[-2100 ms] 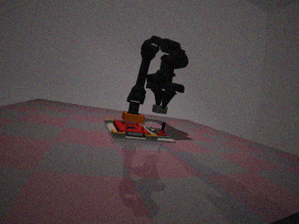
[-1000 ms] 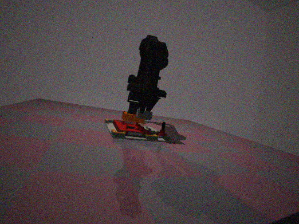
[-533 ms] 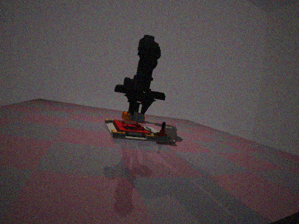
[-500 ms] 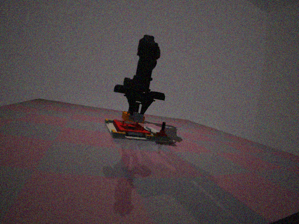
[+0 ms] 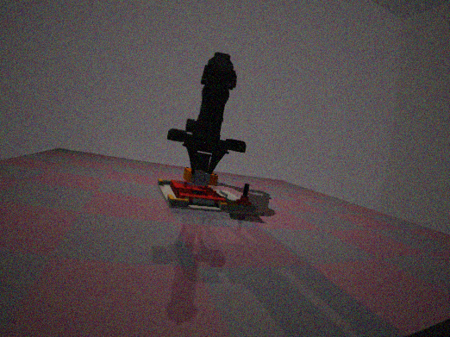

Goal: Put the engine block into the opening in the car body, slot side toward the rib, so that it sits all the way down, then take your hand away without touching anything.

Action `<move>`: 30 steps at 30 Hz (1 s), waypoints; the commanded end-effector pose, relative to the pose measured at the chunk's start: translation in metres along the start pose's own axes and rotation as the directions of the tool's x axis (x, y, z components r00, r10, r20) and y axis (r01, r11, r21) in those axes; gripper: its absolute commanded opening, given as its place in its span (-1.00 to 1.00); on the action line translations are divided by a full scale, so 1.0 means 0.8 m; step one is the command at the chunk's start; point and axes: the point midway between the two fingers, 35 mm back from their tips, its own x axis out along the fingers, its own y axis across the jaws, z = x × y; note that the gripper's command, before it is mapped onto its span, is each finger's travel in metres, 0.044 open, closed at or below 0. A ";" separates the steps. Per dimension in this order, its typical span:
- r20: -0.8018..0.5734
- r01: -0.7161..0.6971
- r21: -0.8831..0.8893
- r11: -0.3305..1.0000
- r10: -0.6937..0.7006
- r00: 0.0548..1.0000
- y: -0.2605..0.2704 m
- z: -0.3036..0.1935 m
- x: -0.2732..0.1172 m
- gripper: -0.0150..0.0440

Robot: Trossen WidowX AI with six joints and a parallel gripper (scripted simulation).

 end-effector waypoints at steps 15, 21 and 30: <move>-0.002 0.004 -0.051 0.999 -0.004 1.000 -0.001 -0.001 0.001 0.05; -0.002 0.004 -0.051 0.999 -0.004 1.000 -0.001 -0.001 0.001 0.05; -0.002 0.004 -0.020 1.000 -0.004 1.000 -0.001 -0.002 0.000 0.05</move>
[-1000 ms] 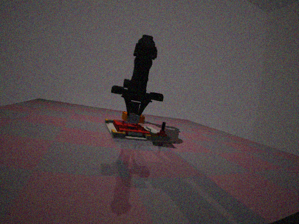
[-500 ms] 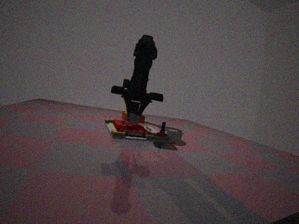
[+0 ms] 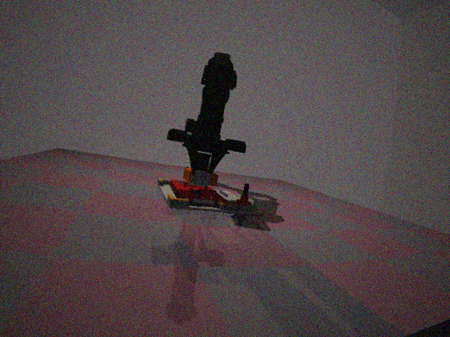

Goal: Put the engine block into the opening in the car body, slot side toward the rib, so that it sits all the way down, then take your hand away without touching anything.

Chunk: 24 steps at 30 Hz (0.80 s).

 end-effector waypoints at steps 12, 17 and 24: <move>-0.002 0.004 0.007 1.000 -0.004 1.000 -0.001 -0.001 0.004 0.05; -0.002 0.004 -0.006 1.000 -0.004 1.000 -0.001 -0.001 0.006 0.05; -0.002 0.004 -0.002 1.000 -0.004 1.000 -0.001 -0.001 0.008 0.05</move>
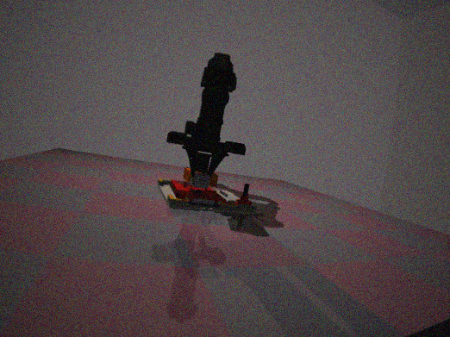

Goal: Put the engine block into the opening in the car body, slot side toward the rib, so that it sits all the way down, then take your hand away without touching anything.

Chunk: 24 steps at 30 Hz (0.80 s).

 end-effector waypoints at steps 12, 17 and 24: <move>-0.002 0.004 0.006 1.000 -0.004 1.000 -0.001 -0.001 0.006 0.05; -0.002 0.004 0.006 1.000 -0.004 1.000 -0.001 -0.001 0.008 0.05; -0.002 0.004 0.005 1.000 -0.004 1.000 -0.001 -0.001 0.011 0.05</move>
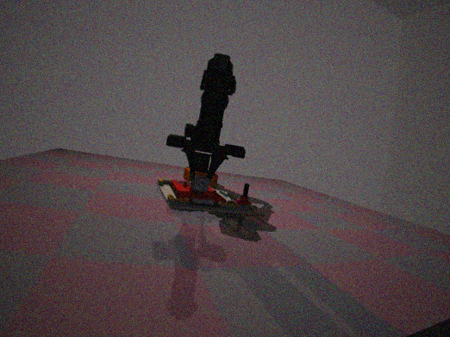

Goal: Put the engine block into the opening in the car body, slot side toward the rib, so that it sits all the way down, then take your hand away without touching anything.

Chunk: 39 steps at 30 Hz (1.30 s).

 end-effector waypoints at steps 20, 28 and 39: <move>-0.002 0.004 0.001 1.000 -0.004 1.000 -0.001 -0.001 0.009 0.05; -0.002 0.004 0.002 1.000 -0.004 1.000 -0.001 -0.001 0.012 0.05; 0.000 0.000 -0.001 1.000 0.000 1.000 0.000 0.000 0.014 0.40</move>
